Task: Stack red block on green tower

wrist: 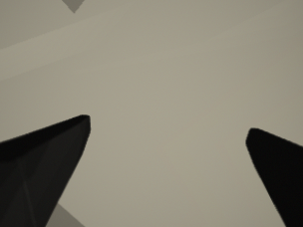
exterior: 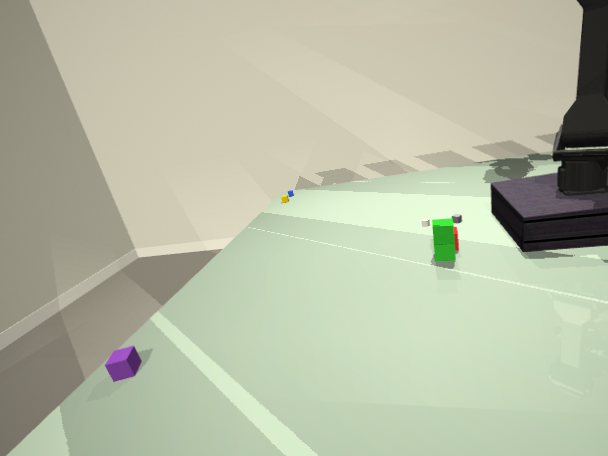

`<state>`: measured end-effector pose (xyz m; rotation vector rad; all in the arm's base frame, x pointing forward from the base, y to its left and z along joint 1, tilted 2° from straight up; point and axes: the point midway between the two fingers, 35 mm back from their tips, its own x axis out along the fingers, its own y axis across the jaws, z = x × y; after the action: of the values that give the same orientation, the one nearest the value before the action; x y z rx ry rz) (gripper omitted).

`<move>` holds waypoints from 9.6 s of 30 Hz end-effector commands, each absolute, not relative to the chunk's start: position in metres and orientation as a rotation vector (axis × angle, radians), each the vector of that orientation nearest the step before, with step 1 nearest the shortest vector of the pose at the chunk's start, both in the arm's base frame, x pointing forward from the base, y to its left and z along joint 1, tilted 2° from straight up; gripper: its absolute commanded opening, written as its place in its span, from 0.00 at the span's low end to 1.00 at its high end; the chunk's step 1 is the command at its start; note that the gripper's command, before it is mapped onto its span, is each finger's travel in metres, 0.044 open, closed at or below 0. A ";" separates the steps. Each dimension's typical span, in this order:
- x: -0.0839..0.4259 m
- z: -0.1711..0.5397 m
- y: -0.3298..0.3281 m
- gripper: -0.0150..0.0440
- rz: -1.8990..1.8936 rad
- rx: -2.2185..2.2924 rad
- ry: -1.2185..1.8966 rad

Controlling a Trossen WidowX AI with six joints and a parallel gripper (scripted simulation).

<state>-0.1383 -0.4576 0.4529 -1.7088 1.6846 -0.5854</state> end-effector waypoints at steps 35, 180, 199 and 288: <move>0.245 0.288 -0.374 1.00 0.021 -1.386 0.978; 0.243 -0.017 0.093 0.35 1.260 -1.270 1.106; 0.239 0.072 0.091 0.25 1.260 -1.270 1.105; 0.243 0.056 0.135 0.52 1.265 -1.269 1.100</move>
<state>0.2424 0.1352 0.0564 -1.2692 1.1016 1.2660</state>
